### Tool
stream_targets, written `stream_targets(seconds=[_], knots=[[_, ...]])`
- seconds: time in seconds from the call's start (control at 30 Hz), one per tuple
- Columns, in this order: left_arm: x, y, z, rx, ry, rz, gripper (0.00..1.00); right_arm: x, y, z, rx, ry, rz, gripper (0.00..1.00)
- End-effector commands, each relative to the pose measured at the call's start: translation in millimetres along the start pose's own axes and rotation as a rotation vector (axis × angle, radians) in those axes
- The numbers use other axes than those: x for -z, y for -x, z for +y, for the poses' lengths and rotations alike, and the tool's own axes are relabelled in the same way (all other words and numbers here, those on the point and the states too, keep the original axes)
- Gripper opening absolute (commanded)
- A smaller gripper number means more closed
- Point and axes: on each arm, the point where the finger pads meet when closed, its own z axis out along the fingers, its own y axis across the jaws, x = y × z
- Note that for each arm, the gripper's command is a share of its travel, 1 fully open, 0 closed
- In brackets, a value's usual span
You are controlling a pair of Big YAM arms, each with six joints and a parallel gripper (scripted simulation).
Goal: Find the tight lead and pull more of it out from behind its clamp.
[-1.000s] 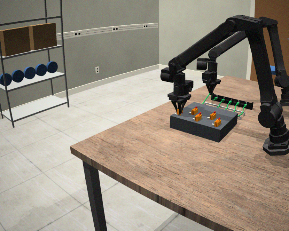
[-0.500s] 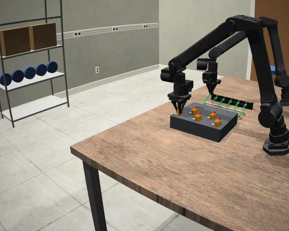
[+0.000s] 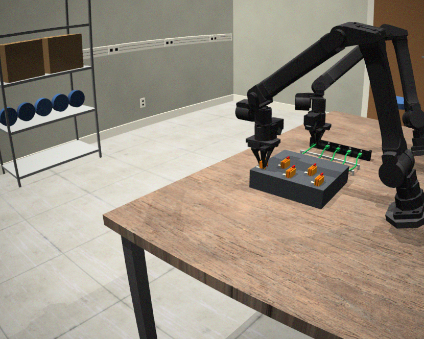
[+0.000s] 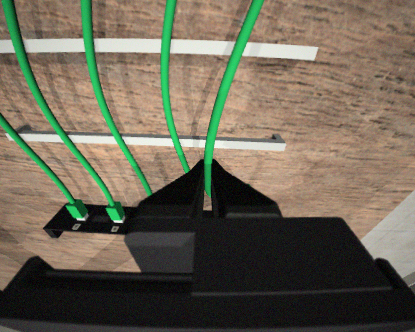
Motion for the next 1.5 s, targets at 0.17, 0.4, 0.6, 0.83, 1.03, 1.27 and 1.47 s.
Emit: stream_targets(seconds=[0.17, 0.4, 0.6, 0.83, 1.03, 1.27, 1.47], knots=[[8.1, 0.1, 2.6, 0.001, 0.014, -0.004, 0.05, -9.1, 5.0, 3.7, -0.043, -0.031, 0.007, 0.0], [8.1, 0.1, 2.6, 0.001, 0.014, -0.004, 0.4, -14.1, 6.8, 7.6, -0.041, -0.025, 0.01, 0.0], [25.4, 5.3, -2.7, 0.004, 0.035, -0.01, 0.4, -14.1, 6.8, 7.6, -0.041, -0.025, 0.01, 0.0], [24.6, 1.6, -1.8, 0.009, 0.032, -0.006, 0.4, -14.1, 6.8, 7.6, -0.039, -0.025, 0.01, 0.34], [56.8, 6.0, 10.8, 0.013, 0.094, -0.018, 0.4, -5.4, 7.1, 4.9, -0.047, -0.042, -0.001, 0.7], [55.4, 5.8, 17.2, 0.01, 0.055, -0.01, 0.64, 15.6, 14.9, 6.9, -0.044, -0.072, -0.022, 0.7], [121.6, 4.3, 18.2, 0.016, 0.095, -0.02, 0.64, 26.5, 13.3, 8.5, -0.054, -0.079, -0.026, 0.7]])
